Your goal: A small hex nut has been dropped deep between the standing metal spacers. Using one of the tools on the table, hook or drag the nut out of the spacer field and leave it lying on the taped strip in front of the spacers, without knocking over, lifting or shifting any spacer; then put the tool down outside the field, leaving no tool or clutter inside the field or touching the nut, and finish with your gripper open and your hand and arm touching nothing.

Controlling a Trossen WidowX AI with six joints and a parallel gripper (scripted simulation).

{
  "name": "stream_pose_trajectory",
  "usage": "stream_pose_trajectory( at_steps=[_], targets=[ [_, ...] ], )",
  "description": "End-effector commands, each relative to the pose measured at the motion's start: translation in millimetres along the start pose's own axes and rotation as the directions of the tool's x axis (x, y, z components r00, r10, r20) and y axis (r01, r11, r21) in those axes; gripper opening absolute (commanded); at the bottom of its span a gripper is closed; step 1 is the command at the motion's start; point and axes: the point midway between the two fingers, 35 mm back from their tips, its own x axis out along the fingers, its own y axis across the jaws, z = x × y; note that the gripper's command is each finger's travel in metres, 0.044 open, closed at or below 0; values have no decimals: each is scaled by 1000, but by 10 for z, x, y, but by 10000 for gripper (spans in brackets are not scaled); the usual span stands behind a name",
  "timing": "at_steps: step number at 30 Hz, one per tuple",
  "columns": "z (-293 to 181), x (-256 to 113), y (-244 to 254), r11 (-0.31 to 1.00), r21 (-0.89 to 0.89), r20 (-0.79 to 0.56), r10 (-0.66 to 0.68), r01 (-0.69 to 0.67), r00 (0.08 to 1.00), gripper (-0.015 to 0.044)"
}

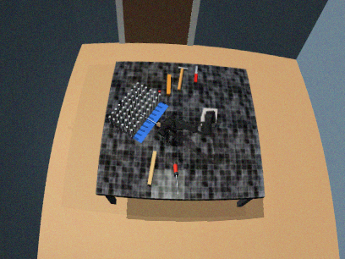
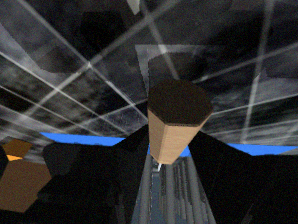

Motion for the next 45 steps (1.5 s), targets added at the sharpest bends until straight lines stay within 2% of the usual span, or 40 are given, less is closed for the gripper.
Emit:
stream_pose_trajectory(
  at_steps=[1, 45],
  targets=[
    [29, -25, 18, 1000, 5, -3, 4, -4, 1000, 0],
    [266, -180, 19, 1000, 6, -2, 5, -5, 1000, 0]
  ],
)
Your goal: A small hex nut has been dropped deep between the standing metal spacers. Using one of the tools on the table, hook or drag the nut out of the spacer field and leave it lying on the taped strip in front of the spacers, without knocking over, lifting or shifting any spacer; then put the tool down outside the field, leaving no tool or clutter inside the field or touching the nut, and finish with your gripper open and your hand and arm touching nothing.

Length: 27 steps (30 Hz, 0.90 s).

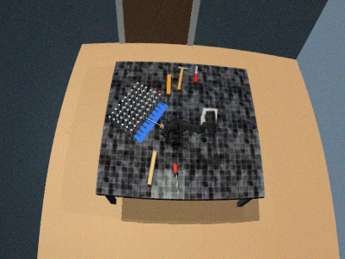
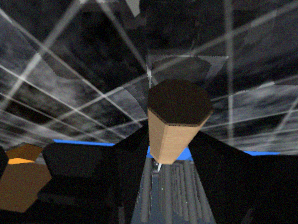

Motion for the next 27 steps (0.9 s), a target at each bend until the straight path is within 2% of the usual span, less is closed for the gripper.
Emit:
stream_pose_trajectory(
  at_steps=[1, 27],
  targets=[
    [27, -23, 21, 1000, 5, -3, 4, -4, 1000, 0],
    [161, -112, 20, 1000, 5, -2, 5, -4, 1000, 0]
  ],
)
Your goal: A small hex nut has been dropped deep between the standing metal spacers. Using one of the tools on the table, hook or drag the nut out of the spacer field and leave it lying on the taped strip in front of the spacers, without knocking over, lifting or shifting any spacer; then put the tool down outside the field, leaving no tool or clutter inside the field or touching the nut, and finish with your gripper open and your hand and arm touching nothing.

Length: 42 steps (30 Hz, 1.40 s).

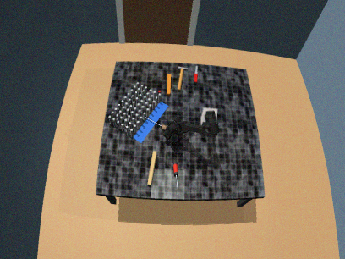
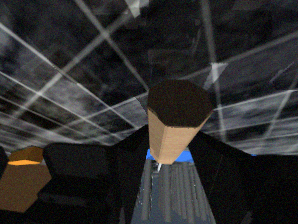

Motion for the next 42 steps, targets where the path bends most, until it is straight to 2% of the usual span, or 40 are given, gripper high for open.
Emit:
stream_pose_trajectory(
  at_steps=[1, 42],
  targets=[
    [25, -22, 19, 1000, 4, -3, 4, -4, 1000, 0],
    [231, -158, 18, 1000, 5, -2, 4, -4, 1000, 0]
  ],
)
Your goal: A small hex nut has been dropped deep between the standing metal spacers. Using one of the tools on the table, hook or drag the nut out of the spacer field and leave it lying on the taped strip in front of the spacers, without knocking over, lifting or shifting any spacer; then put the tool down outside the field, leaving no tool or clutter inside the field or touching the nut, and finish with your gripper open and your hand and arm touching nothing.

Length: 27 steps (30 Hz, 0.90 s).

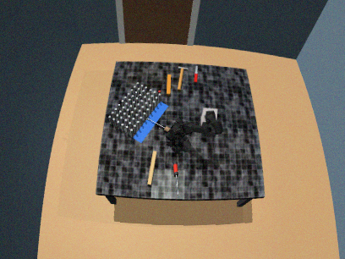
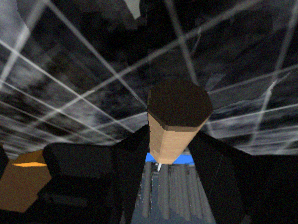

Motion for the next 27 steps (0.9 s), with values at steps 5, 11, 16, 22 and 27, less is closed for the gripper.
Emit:
stream_pose_trajectory(
  at_steps=[5, 11, 16, 22, 27],
  targets=[
    [42, -33, 18, 1000, 4, -3, 3, -3, 1000, 0],
    [51, -48, 18, 1000, 4, -3, 3, -3, 1000, 0],
    [26, -70, 13, 1000, 4, -3, 3, -3, 1000, 0],
    [-9, -104, 0, 1000, 2, -3, 2, -2, 1000, 0],
    [-39, -133, -13, 1000, 0, -4, 0, 0, 1000, 0]
  ],
)
